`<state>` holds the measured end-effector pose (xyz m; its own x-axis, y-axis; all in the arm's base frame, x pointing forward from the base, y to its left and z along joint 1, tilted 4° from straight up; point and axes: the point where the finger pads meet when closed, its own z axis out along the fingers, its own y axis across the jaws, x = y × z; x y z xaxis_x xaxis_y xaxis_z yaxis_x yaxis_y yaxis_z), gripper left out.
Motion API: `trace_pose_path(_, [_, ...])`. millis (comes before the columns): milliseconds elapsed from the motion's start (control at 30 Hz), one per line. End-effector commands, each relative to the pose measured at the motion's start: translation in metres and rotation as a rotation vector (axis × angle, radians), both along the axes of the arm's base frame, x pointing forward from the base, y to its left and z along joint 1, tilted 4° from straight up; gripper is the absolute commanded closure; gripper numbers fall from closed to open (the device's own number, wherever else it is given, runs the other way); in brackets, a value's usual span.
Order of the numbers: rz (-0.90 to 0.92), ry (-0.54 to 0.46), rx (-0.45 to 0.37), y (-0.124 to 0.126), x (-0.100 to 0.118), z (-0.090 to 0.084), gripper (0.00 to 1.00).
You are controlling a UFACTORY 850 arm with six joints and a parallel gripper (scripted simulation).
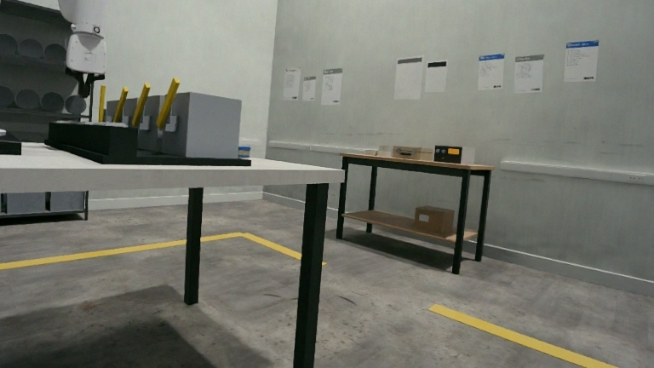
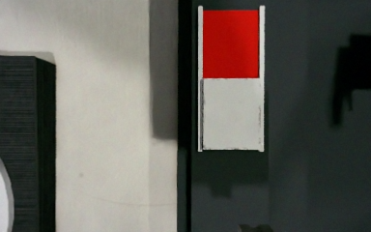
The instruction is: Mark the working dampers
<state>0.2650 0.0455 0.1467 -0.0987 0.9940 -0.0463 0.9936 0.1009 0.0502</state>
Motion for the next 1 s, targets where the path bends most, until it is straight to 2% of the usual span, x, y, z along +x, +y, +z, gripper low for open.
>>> trace_pose_path(0, [0.0,-0.001,0.0,-0.024,0.004,0.001,1.0])
trace_pose_path(67, [0.0,-0.001,0.0,-0.046,0.006,0.002,1.0])
trace_pose_path(267, [0.0,-0.001,0.0,-0.077,0.009,0.004,1.0])
trace_pose_path(333, [0.0,-0.001,0.0,-0.077,0.009,0.004,1.0])
trace_pose_path(367, [0.0,-0.001,0.0,-0.094,0.011,0.004,1.0])
trace_pose_path(767, [0.0,-0.001,-0.001,-0.16,0.017,0.008,1.0])
trace_pose_path(967, [0.0,-0.001,-0.001,-0.163,0.017,0.008,1.0])
